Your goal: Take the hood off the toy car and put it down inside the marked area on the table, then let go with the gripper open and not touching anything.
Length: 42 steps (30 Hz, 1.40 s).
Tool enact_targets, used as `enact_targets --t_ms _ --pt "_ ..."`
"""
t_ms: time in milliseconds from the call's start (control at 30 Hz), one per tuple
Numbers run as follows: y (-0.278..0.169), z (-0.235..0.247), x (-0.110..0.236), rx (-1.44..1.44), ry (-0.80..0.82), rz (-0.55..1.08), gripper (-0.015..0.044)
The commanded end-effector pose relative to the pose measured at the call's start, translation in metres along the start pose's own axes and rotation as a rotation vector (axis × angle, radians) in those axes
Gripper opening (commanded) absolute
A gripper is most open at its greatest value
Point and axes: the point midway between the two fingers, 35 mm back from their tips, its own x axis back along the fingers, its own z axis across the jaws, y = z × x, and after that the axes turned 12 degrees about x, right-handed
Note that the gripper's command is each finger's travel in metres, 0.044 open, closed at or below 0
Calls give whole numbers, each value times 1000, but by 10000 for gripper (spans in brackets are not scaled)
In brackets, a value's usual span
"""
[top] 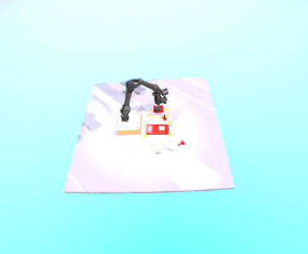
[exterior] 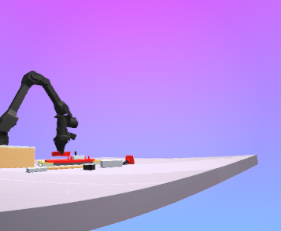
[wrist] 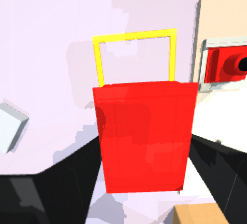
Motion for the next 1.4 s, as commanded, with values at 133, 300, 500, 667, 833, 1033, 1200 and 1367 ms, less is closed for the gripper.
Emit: enact_targets --t_ms 133,300,500,667,833,1033,1200,1367 --pt "0 -1 -5 -3 -4 -3 0" --pt "0 -1 -8 -3 -4 -3 0" --pt "-1 -1 -12 -3 -4 -3 0" --pt "-1 -1 -15 -3 -4 -3 0" --pt "-1 -1 -16 -3 -4 -3 0" --pt "-1 -1 -19 -3 -4 -3 0" --pt "-1 -1 -22 -3 -4 -3 0" --pt "-1 -1 -24 -3 -4 -3 0"
